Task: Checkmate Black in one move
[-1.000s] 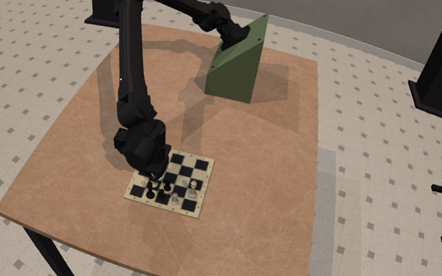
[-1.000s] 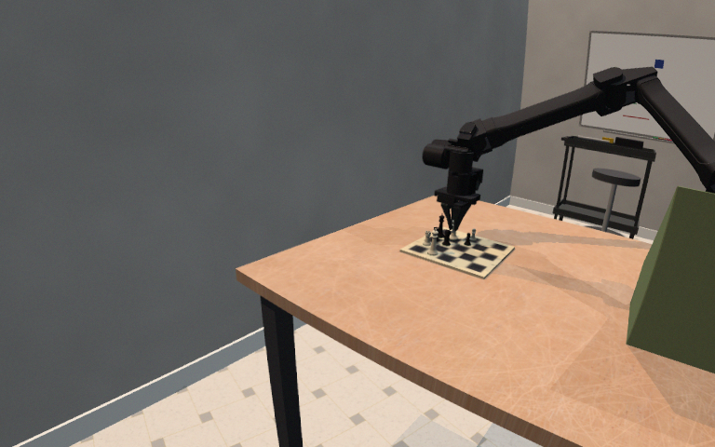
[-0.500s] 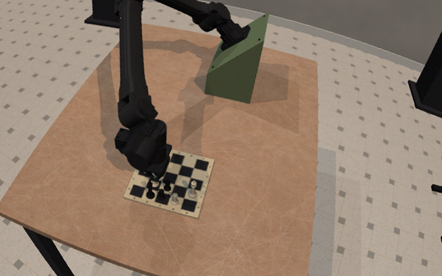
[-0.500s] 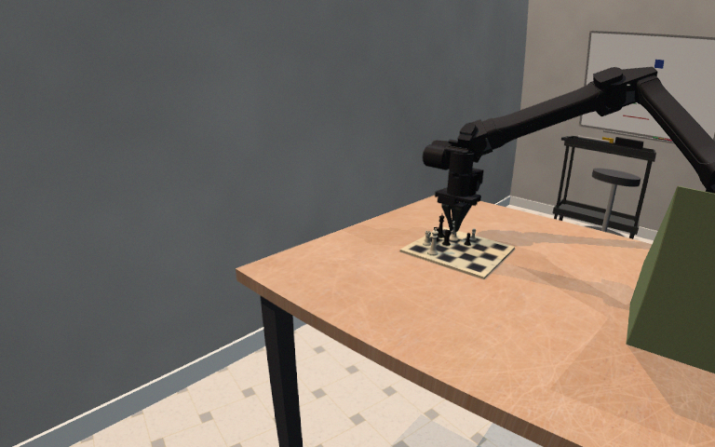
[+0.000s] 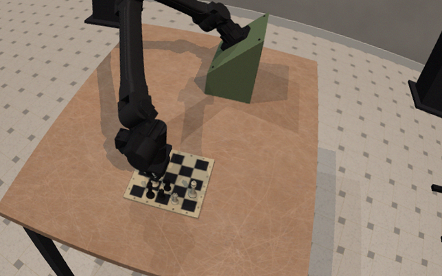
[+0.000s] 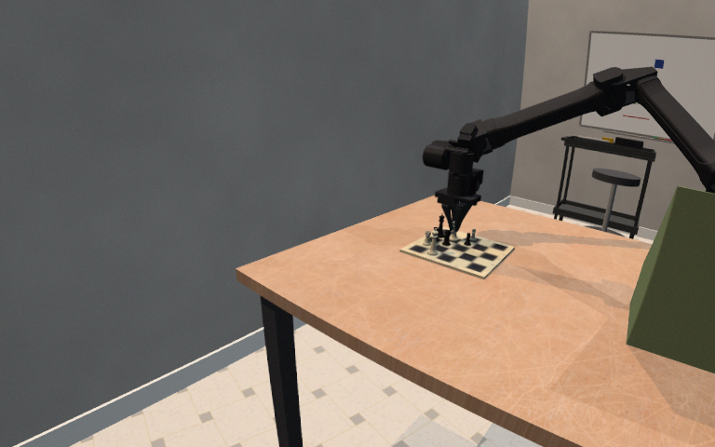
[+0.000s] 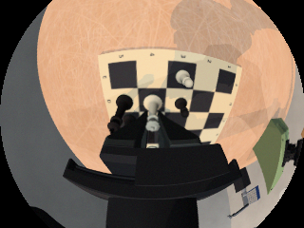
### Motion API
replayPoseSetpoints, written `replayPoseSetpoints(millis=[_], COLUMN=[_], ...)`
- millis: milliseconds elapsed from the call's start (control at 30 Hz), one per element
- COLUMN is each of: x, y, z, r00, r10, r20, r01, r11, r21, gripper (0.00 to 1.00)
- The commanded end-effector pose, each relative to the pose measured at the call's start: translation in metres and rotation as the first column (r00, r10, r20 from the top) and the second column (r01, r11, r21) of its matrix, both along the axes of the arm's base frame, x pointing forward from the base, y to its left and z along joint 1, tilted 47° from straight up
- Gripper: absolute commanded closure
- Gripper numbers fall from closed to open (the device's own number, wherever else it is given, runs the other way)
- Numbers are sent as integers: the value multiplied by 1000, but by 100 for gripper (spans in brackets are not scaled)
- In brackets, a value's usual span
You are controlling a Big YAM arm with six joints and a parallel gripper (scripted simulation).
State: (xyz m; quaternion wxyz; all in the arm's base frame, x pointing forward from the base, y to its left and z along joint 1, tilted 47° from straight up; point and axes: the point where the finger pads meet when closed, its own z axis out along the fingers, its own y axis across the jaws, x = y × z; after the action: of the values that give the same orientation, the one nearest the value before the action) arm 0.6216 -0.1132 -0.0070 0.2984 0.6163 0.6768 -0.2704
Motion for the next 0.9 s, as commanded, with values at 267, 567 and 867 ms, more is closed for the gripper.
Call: replayPoseSetpoints(millis=[267, 567, 867], x=[7, 12, 12], y=[-2, -10, -6], z=[10, 19, 21], r00=[1000, 999, 999], r10=[2, -13, -9], r20=[24, 43, 43], r01=[-2, 13, 8], r11=[1000, 1000, 1000], r21=[1, 2, 2], gripper=[100, 100, 100])
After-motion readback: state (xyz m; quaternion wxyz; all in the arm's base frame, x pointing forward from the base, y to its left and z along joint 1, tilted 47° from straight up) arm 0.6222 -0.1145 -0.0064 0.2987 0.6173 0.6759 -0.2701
